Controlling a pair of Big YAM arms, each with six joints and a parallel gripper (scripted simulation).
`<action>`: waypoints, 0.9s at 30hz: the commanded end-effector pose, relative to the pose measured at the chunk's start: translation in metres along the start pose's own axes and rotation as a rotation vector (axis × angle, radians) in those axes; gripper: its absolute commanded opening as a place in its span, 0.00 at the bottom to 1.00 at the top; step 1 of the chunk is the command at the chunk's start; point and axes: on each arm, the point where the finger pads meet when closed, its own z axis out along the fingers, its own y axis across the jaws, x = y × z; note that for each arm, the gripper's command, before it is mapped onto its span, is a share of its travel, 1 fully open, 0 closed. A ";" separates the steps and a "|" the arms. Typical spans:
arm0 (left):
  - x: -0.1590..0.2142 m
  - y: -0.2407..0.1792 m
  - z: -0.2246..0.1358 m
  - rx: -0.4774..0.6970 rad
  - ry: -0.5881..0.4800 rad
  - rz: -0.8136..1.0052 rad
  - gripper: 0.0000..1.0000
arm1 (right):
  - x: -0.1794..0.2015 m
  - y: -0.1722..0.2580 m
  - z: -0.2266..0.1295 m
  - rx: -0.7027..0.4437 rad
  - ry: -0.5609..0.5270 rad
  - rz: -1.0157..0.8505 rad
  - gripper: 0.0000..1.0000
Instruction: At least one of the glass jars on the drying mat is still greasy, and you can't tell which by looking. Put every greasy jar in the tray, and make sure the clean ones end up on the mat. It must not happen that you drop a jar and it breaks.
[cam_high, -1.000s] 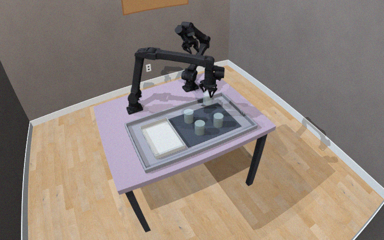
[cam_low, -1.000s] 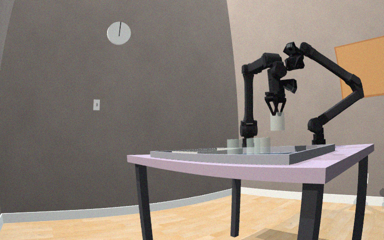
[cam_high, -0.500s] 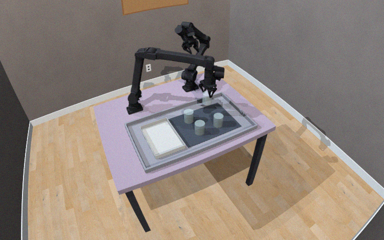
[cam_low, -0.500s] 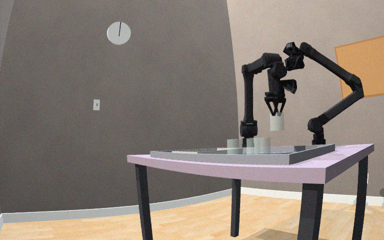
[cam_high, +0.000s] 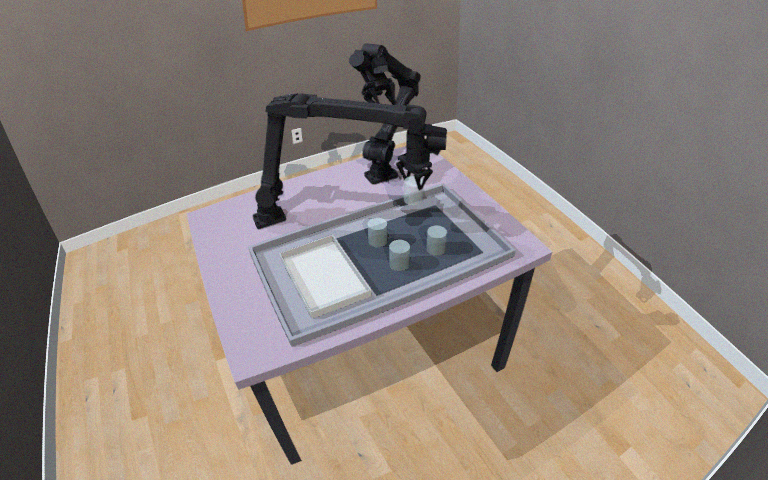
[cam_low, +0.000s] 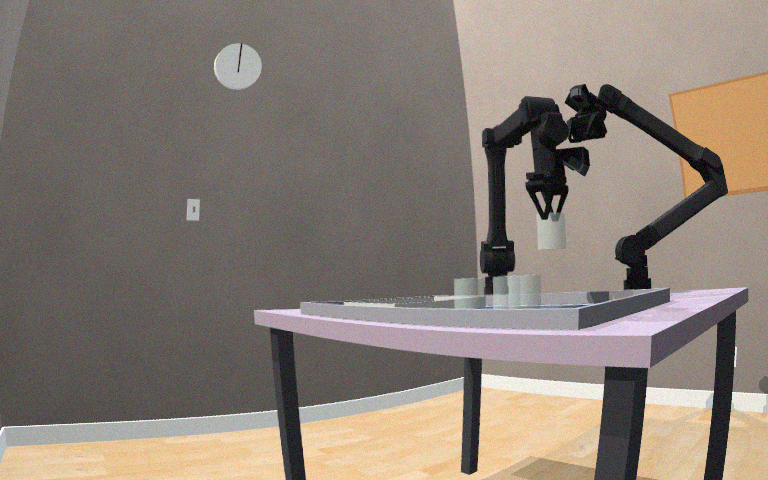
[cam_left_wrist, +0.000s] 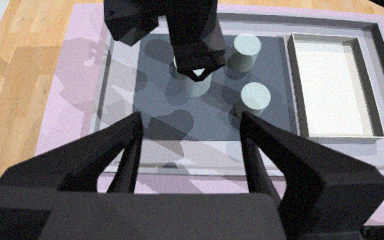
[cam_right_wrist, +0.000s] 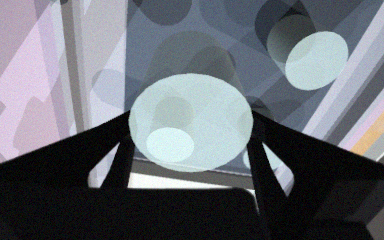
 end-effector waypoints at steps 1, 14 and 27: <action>0.003 -0.009 0.013 0.041 0.033 0.021 0.60 | 0.054 0.004 -0.026 0.049 -0.045 -0.021 0.62; 0.014 -0.033 0.029 0.214 0.085 0.027 0.60 | 0.185 0.034 -0.015 0.048 -0.038 -0.045 0.62; 0.013 -0.056 0.040 0.390 0.081 0.046 0.60 | 0.302 0.061 -0.004 0.046 -0.029 -0.021 0.62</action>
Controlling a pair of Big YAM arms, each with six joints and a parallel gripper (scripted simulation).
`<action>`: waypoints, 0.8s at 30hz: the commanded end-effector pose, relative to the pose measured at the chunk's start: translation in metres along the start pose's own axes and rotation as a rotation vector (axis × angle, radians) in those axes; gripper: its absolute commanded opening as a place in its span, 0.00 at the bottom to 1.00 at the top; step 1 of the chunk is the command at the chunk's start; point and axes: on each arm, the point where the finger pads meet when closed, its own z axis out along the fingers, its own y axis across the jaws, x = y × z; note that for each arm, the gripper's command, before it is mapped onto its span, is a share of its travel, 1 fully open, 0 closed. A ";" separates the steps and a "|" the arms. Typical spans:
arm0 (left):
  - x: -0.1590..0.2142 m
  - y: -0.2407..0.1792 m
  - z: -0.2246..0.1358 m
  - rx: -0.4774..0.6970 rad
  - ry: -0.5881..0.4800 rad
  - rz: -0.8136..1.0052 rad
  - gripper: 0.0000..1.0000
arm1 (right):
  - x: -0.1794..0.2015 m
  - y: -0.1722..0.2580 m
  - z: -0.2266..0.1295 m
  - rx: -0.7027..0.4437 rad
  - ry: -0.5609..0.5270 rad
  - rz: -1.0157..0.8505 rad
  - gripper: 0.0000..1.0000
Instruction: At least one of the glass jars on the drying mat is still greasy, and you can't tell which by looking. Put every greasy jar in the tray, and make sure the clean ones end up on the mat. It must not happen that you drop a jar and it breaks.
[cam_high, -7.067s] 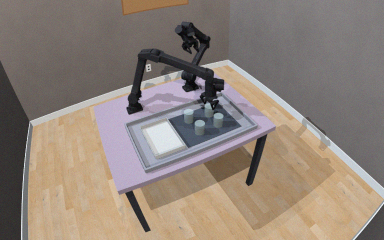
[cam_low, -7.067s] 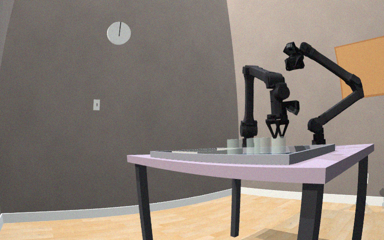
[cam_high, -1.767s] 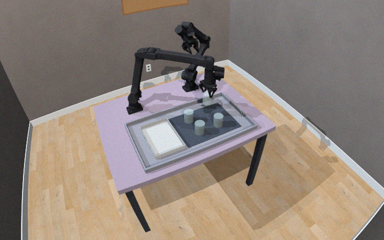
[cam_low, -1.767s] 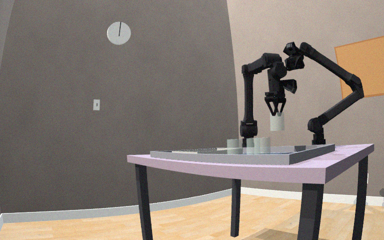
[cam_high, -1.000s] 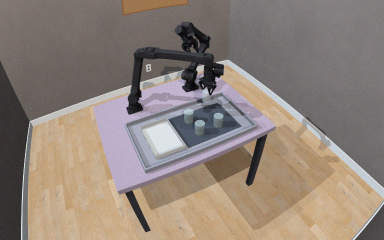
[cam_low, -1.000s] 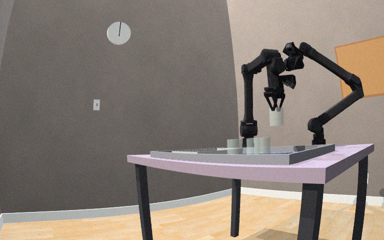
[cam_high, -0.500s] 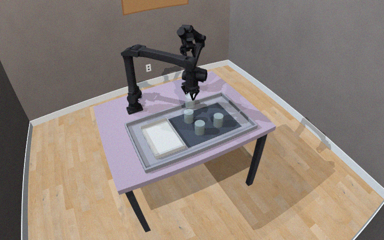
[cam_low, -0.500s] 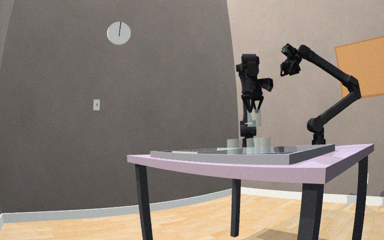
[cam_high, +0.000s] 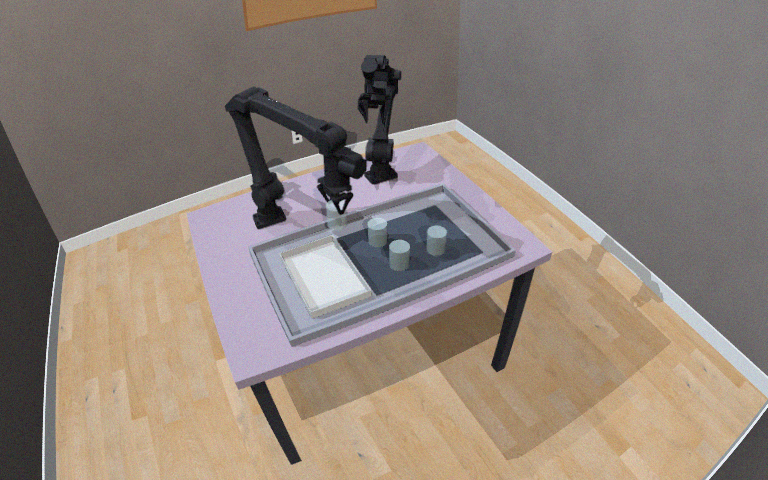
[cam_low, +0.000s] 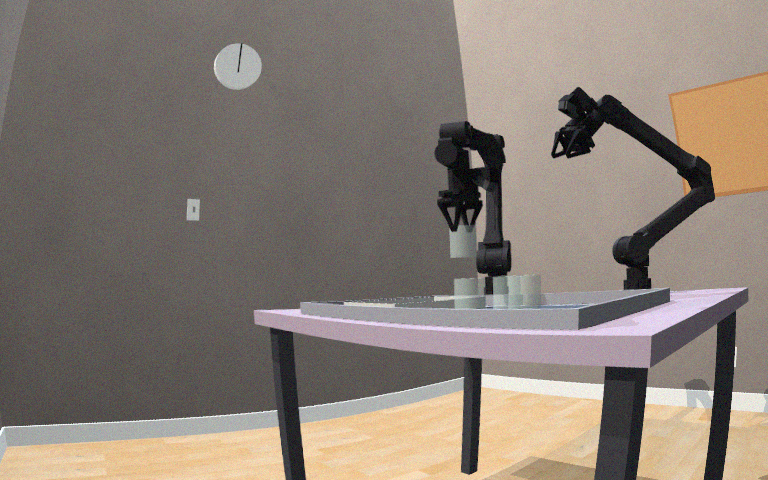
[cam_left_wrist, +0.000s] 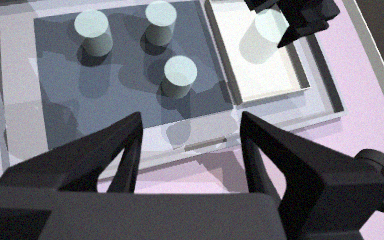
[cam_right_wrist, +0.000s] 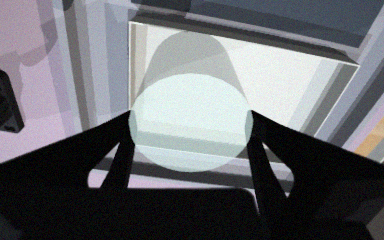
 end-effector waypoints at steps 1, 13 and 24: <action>-0.009 0.000 0.000 0.048 -0.038 0.033 0.60 | 0.030 0.001 -0.011 0.050 -0.028 -0.059 0.62; -0.017 -0.013 0.013 0.224 -0.095 0.105 0.60 | 0.045 0.002 0.033 -0.014 0.015 -0.022 0.62; -0.026 -0.019 0.015 0.352 -0.173 0.186 0.60 | 0.041 -0.002 0.098 -0.016 0.014 -0.031 0.62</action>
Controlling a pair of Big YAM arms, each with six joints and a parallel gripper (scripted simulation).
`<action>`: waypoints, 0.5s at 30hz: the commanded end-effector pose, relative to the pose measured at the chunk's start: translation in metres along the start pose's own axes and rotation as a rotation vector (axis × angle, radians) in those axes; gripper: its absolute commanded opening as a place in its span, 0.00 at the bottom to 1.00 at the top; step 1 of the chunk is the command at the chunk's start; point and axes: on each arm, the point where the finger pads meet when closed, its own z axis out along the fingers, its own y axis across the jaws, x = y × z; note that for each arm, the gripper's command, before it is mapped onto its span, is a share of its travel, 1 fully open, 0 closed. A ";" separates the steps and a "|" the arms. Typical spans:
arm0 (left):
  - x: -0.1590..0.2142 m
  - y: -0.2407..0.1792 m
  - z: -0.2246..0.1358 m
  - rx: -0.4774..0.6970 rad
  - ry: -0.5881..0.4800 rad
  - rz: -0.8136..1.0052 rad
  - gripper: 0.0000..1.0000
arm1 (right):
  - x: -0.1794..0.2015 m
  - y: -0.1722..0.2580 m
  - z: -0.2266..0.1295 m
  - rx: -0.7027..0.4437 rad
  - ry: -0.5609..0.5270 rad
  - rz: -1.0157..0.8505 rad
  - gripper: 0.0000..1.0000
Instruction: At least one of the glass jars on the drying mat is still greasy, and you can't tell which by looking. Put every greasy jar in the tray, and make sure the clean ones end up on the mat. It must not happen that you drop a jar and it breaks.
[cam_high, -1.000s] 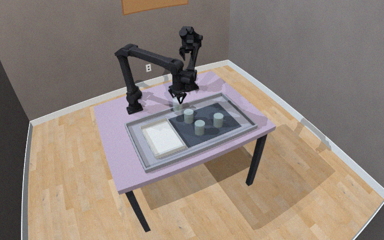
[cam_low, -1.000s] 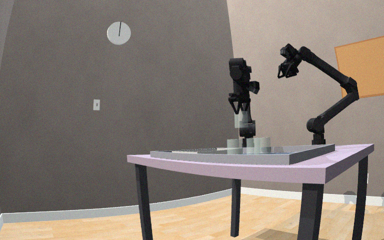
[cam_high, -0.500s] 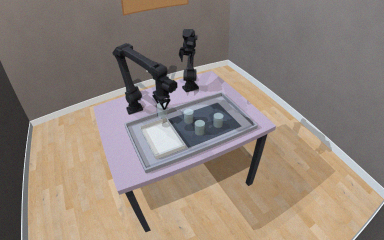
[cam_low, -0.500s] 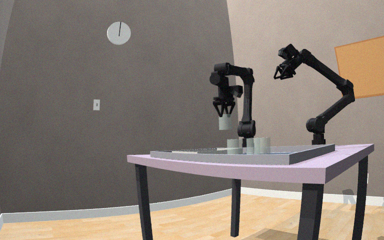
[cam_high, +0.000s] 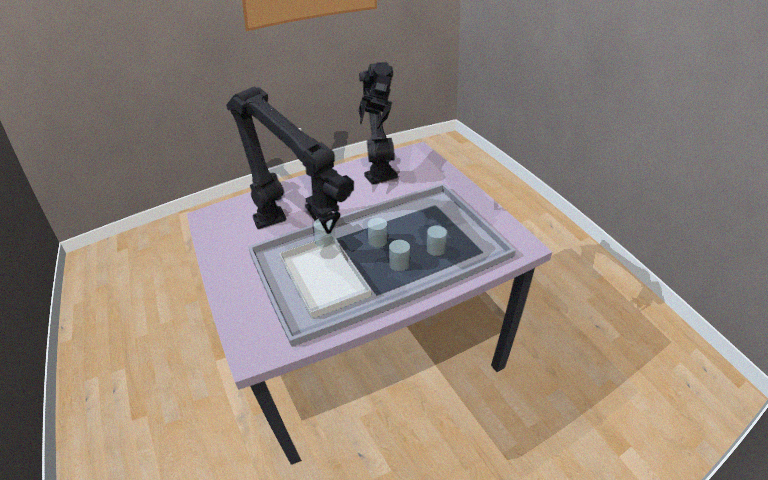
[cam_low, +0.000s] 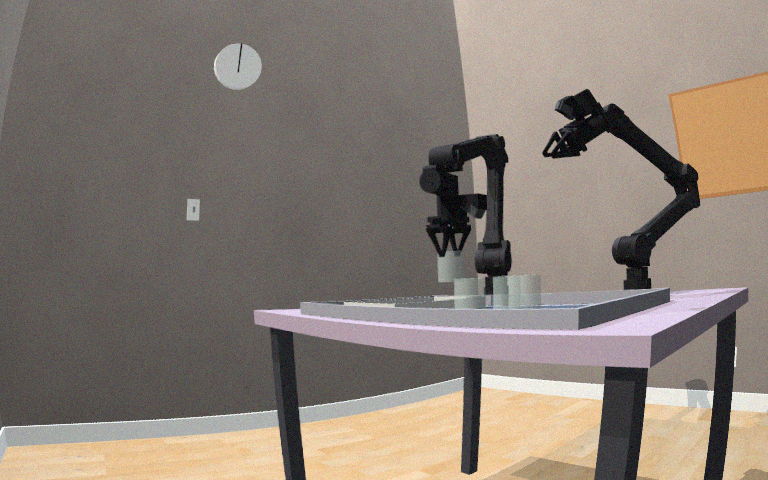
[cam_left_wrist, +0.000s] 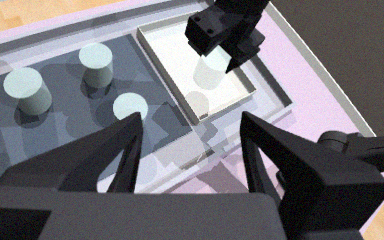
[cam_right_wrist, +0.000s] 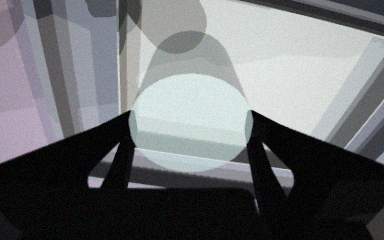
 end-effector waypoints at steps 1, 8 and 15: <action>-0.013 0.002 -0.003 0.058 -0.077 0.086 0.60 | -0.003 -0.011 0.047 -0.003 0.001 -0.022 0.62; -0.019 0.000 -0.005 0.137 -0.138 0.159 0.60 | 0.001 -0.014 0.076 -0.004 0.001 -0.013 0.62; -0.022 -0.001 -0.008 0.199 -0.196 0.237 0.60 | -0.006 -0.022 0.064 0.027 -0.006 -0.014 0.74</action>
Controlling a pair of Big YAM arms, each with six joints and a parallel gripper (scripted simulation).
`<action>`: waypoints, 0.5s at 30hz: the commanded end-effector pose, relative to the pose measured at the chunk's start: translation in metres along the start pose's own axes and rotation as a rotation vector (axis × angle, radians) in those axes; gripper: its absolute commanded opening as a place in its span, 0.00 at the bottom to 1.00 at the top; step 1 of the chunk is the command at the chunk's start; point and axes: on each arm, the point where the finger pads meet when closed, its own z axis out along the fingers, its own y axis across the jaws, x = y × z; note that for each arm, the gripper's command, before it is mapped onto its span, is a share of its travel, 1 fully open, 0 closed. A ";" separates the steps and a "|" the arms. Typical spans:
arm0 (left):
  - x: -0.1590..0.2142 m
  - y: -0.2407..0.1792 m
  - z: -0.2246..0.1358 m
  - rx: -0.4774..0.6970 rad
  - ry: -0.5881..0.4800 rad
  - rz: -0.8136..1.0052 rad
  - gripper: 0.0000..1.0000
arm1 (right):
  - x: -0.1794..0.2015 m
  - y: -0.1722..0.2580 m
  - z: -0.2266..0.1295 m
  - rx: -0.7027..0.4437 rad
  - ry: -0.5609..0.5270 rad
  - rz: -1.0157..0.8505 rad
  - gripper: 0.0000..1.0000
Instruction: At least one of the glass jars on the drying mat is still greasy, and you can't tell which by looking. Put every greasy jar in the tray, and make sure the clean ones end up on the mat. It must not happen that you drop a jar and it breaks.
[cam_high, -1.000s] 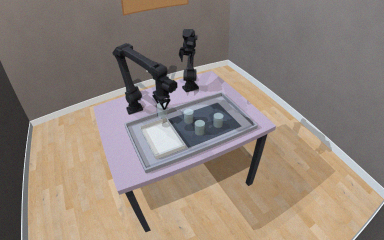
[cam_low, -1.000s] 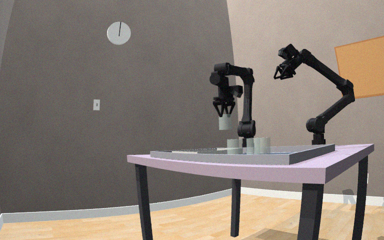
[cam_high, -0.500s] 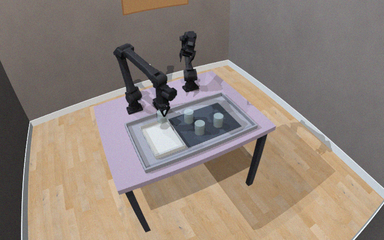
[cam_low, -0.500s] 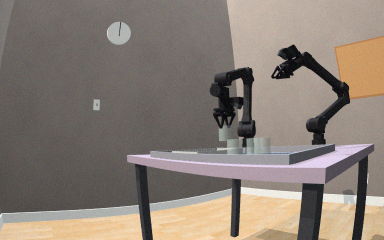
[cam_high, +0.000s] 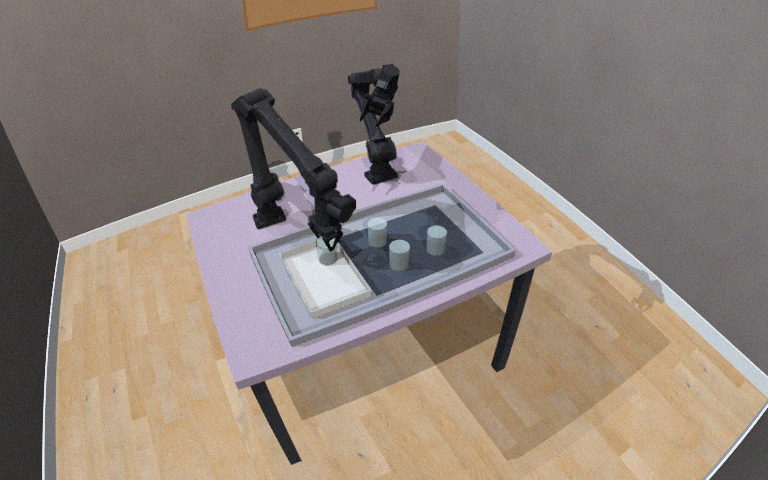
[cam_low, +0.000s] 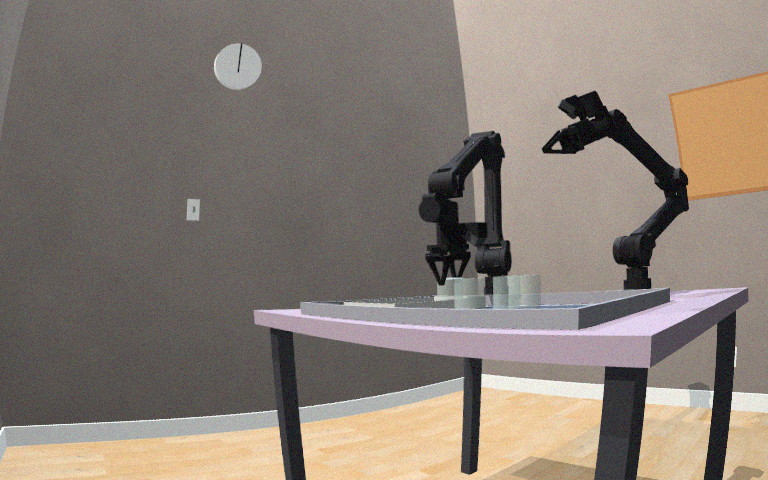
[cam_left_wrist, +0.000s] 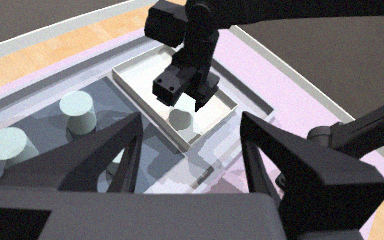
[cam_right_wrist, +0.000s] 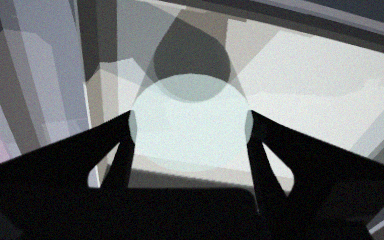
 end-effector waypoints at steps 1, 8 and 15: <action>-0.011 0.004 -0.007 0.042 -0.080 0.117 0.60 | -0.002 -0.013 -0.009 0.041 -0.007 -0.005 0.85; -0.012 0.002 -0.012 0.114 -0.140 0.194 0.60 | -0.003 -0.016 -0.045 0.070 -0.012 -0.008 1.00; -0.005 0.008 -0.018 0.154 -0.198 0.294 0.60 | -0.005 -0.014 -0.074 0.072 -0.013 -0.008 1.00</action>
